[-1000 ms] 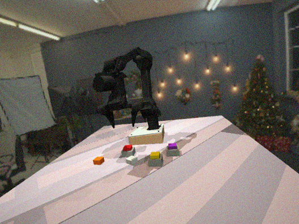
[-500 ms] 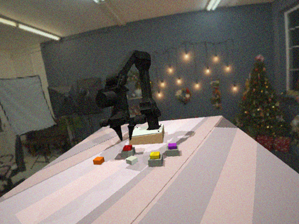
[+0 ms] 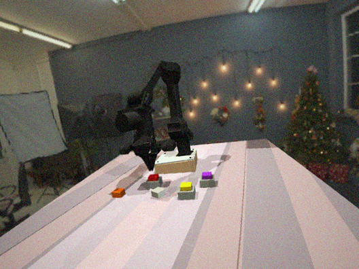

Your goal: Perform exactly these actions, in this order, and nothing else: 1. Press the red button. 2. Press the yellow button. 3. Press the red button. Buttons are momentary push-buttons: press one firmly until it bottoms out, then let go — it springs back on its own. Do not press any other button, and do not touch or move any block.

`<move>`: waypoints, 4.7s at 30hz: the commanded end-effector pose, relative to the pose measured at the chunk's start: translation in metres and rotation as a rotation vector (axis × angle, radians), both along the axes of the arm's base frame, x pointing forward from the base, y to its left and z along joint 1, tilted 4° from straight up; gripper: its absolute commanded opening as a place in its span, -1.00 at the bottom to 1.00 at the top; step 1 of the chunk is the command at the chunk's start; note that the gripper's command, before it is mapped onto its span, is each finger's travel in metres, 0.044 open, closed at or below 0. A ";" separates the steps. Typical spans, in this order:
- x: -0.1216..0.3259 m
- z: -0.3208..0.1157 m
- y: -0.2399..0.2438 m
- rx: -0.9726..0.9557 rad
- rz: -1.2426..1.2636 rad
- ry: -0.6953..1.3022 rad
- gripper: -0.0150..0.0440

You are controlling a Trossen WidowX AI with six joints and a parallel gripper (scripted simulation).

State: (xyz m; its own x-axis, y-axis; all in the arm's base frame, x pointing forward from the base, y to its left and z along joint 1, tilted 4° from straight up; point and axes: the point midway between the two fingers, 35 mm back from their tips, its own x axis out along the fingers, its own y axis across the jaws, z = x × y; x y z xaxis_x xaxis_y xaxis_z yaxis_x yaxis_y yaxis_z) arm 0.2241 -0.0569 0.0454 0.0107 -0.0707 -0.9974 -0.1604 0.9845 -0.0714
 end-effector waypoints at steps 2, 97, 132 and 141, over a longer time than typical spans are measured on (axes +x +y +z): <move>-0.003 -0.011 0.001 0.007 0.003 0.011 -0.42; 0.061 -0.029 0.141 0.018 0.004 0.007 -0.42; 0.061 0.000 0.142 0.018 0.004 0.007 -0.42; 0.060 0.059 0.145 0.018 0.004 0.007 -0.42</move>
